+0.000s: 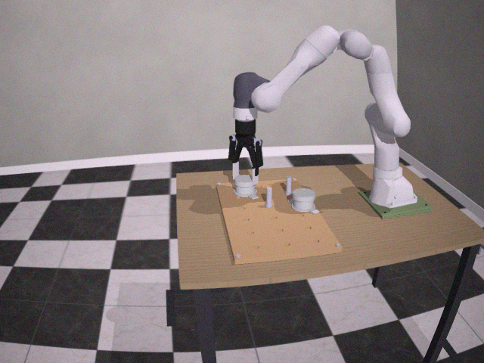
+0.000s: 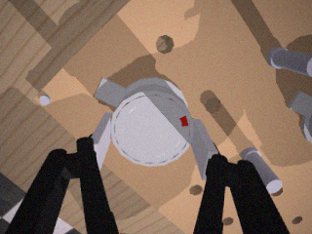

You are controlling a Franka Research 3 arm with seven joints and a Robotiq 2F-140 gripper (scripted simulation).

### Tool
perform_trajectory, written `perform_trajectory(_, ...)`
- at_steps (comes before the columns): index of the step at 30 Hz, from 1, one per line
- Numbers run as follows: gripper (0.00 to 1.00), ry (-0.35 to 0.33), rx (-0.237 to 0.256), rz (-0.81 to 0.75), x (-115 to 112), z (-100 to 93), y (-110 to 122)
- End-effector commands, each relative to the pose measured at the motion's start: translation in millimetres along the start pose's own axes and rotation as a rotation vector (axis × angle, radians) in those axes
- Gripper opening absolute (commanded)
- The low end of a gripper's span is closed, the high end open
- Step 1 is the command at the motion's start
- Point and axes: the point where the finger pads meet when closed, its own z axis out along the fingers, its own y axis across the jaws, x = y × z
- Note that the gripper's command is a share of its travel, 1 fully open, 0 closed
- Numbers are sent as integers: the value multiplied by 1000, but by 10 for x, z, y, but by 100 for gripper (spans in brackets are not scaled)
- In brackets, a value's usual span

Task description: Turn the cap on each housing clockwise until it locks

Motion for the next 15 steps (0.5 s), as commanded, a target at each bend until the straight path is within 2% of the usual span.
perform_trajectory(1, 10, 3, -6, 0, 20, 21, 7)
perform_trajectory(15, 10, 3, -6, 0, 68, 21, 54)
